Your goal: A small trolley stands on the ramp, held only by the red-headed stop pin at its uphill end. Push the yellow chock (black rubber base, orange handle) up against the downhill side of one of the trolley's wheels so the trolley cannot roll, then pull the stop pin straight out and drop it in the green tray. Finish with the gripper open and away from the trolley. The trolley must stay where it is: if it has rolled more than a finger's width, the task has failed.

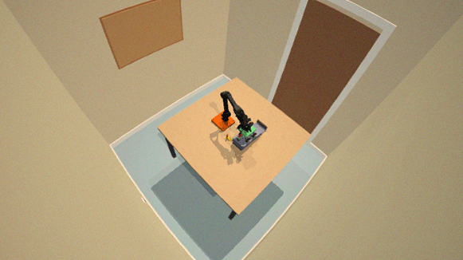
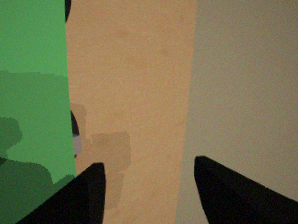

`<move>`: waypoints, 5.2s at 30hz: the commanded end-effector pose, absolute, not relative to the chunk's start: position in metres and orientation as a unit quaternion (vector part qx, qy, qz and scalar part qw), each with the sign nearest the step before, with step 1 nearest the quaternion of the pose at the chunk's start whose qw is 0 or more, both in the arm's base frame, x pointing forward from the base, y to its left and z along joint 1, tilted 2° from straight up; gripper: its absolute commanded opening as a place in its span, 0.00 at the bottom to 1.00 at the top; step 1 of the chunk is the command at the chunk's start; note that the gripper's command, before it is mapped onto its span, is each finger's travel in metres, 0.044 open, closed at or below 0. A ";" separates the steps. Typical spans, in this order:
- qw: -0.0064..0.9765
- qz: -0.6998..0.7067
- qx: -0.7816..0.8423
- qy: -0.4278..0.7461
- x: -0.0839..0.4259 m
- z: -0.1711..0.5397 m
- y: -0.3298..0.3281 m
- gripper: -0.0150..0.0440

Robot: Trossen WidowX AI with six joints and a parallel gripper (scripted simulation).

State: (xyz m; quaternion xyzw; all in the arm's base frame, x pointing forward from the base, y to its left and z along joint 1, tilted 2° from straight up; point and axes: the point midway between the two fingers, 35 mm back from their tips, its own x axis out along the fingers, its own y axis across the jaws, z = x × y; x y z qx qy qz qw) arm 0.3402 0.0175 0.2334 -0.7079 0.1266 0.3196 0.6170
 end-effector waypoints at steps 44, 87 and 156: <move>0.452 0.534 -0.568 0.434 0.202 0.098 -0.114 0.58; 0.452 0.534 -0.568 0.434 0.204 0.045 -0.115 0.58; 0.454 0.532 -0.566 0.436 0.197 0.194 -0.113 0.25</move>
